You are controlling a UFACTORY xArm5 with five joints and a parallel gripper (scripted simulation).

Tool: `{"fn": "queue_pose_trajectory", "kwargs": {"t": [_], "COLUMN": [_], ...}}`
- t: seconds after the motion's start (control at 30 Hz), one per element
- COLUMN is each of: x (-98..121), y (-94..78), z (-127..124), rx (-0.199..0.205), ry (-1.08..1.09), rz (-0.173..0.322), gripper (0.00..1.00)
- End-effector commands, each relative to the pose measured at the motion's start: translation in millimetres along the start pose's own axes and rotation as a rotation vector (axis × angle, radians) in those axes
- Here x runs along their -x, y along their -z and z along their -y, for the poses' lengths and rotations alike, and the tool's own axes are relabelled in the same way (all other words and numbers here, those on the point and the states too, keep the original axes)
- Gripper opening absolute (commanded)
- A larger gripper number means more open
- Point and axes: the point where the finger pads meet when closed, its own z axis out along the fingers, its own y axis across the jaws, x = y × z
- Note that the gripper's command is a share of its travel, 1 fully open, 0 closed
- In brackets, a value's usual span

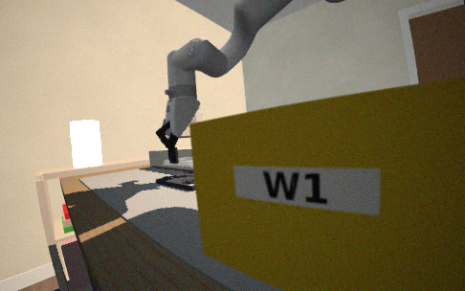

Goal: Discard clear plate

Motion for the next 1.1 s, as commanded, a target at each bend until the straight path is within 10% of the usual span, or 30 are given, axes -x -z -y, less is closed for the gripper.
{"fn": "queue_pose_trajectory", "kwargs": {"t": [0.0, 1.07], "x": [-2, -1], "y": [10.9, 57.6], "z": [0, 0], "rx": [-0.002, -0.002], "ry": [0.0, 0.0], "rz": [-0.005, -0.005], "gripper": [0.0, 0.0]}}
